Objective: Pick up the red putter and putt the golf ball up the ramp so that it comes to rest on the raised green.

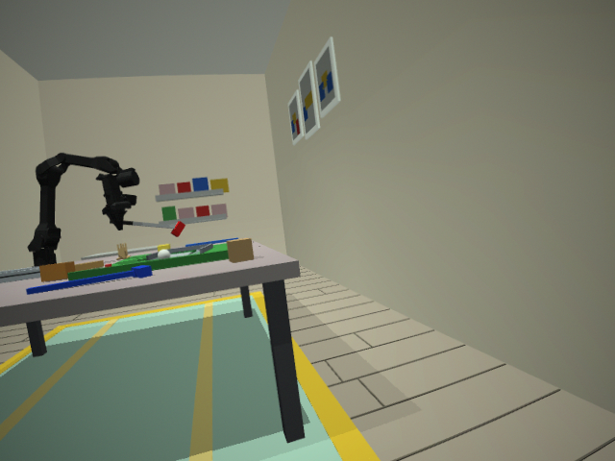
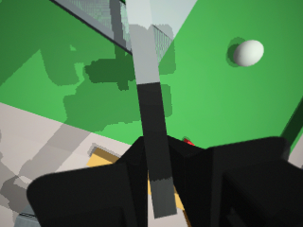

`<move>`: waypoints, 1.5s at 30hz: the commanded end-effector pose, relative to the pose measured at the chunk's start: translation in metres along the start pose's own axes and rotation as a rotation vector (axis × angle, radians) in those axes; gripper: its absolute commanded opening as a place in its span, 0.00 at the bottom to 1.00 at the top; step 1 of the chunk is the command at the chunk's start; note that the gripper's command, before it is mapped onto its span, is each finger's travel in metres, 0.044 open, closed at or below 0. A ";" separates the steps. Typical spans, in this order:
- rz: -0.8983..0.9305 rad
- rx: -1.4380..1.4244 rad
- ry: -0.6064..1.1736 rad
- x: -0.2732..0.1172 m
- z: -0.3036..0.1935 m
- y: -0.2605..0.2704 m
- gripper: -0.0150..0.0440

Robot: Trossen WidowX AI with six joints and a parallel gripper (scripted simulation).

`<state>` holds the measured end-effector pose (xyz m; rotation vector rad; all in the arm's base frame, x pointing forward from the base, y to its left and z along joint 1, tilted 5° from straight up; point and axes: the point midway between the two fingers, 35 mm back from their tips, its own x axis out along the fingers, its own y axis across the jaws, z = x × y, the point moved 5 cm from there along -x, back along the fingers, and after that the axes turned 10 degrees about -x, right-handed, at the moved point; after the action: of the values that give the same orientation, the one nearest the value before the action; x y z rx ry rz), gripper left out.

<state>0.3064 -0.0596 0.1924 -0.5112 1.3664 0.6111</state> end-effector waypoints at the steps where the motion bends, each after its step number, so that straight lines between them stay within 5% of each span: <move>1: -0.009 0.117 -0.005 -0.004 -0.016 -0.018 0.25; 24: -0.014 0.664 0.069 -0.018 -0.126 -0.090 0.25; 45: -0.013 0.668 0.069 0.024 -0.129 -0.090 0.25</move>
<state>0.2724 -0.2092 0.1517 0.0039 1.5392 0.1102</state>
